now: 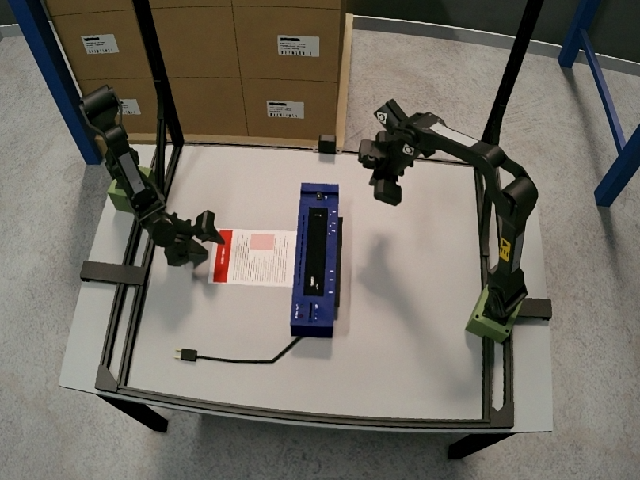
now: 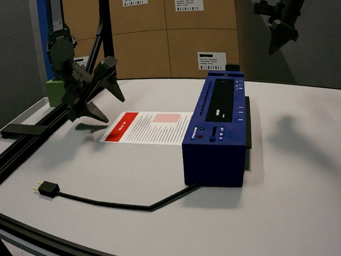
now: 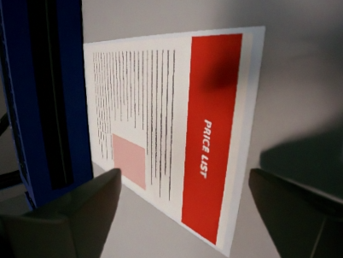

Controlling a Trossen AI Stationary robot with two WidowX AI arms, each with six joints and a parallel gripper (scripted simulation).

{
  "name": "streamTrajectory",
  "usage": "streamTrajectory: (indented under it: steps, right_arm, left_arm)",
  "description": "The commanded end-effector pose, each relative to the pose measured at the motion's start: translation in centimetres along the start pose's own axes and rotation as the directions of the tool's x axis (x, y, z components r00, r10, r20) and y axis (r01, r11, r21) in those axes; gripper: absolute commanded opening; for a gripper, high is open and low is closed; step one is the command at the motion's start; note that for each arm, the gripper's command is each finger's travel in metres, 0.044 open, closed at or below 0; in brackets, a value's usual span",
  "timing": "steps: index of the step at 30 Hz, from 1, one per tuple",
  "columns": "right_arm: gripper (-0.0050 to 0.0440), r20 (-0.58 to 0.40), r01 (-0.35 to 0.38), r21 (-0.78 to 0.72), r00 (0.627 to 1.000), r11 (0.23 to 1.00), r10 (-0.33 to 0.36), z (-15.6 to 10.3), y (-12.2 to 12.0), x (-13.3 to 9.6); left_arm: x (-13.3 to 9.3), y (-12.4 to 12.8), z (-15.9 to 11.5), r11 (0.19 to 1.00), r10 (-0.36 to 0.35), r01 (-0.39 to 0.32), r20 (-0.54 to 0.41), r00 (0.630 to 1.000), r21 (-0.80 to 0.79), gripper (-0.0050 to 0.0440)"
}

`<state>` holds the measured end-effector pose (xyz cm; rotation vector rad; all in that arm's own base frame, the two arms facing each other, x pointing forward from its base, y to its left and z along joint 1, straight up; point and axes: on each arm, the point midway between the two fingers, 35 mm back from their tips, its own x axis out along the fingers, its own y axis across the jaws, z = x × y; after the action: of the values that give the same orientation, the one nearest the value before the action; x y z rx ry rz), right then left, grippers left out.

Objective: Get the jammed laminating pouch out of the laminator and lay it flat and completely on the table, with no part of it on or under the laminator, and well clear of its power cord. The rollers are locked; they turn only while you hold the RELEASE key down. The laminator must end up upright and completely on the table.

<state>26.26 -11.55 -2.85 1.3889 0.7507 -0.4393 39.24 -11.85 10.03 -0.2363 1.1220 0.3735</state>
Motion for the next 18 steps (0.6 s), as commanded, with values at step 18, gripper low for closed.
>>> streamTrajectory:
  steps: [18]
  right_arm:
    - [0.0347,0.008,-0.008,-0.009,1.0,1.0,0.008,3.9,0.4,-0.3]
  left_arm:
    - [-0.9,-0.2,0.6,1.0,-0.02,0.02,0.021,1.0,-0.009,-0.005]
